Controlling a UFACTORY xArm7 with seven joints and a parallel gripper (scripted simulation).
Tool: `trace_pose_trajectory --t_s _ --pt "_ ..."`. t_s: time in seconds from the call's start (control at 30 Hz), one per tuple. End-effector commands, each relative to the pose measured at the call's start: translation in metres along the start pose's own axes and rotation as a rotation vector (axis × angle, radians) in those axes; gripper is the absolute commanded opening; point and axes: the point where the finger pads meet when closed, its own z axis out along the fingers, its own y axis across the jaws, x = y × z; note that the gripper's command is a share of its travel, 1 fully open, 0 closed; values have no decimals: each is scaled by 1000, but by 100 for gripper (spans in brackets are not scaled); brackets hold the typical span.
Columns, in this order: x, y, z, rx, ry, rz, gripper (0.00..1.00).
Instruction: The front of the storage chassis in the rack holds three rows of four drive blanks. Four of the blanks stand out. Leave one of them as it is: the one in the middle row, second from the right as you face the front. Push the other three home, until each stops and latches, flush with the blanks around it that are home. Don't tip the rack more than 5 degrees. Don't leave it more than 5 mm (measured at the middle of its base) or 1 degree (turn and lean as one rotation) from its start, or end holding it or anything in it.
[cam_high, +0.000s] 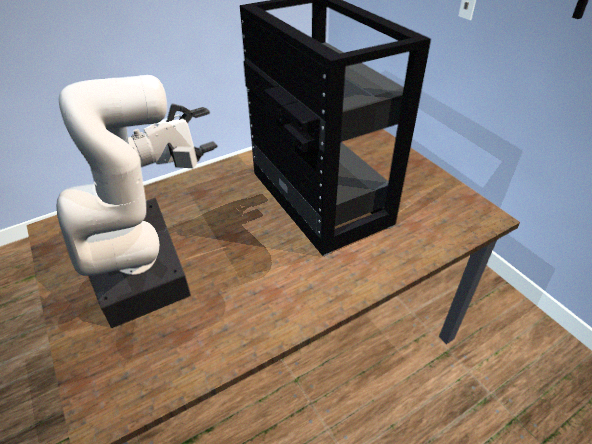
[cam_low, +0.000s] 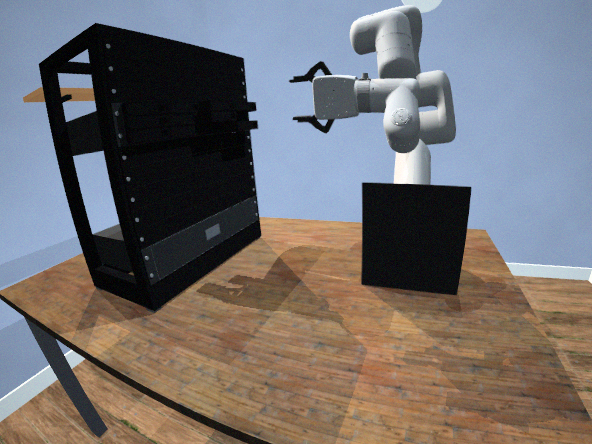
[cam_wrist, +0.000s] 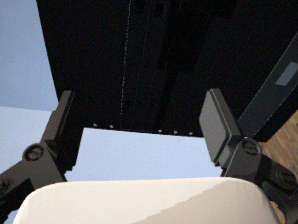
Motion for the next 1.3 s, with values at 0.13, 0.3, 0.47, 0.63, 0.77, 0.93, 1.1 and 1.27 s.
trace_pose_trajectory --t_s 0.13,0.3,0.47,0.63,0.77,0.93,1.1,1.27 --pt "13 9 -3 -23 9 83 100" --pt "17 12 -4 -30 12 105 100" --pt "19 14 -4 -34 13 118 100" --pt "20 15 -5 -37 14 126 100" --pt "20 15 -5 -37 15 128 100" --pt "20 15 -5 -37 15 128 100" --pt "20 15 -5 -37 15 128 100" --pt "20 15 -5 -37 15 128 100"
